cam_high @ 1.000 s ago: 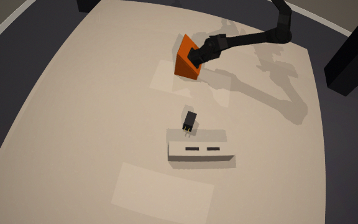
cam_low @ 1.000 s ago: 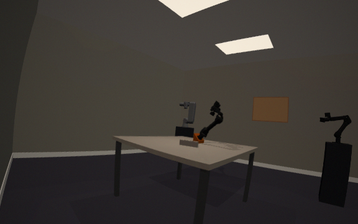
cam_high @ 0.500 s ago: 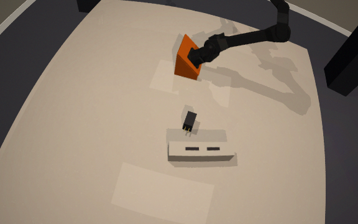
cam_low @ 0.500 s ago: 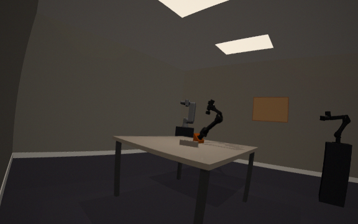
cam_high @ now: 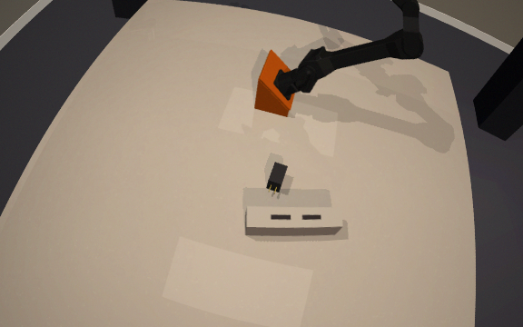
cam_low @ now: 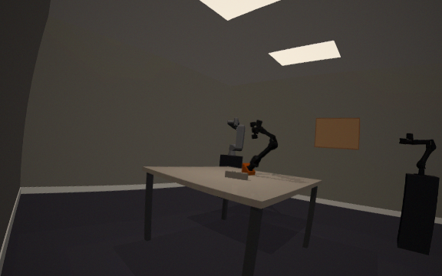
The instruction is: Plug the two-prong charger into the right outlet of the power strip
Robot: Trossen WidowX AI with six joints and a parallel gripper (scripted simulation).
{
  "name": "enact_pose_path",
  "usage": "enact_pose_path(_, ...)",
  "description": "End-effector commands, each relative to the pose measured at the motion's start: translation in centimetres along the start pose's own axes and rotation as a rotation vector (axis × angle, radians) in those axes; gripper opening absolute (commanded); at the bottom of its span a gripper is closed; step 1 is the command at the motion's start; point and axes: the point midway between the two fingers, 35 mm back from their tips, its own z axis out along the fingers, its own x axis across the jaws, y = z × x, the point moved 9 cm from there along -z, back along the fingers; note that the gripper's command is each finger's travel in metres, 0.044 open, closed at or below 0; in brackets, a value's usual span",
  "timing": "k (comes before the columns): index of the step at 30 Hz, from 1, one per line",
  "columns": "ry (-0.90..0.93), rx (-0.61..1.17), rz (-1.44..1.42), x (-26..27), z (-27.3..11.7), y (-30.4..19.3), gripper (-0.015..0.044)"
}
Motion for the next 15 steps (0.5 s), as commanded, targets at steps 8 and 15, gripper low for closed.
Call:
enact_pose_path(8, 0.024, 0.218, -0.274, 0.4, -1.1, -5.6, 0.0440)
enact_pose_path(15, 0.057, 0.355, -0.451, 0.4, -2.3, -9.0, 0.0440)
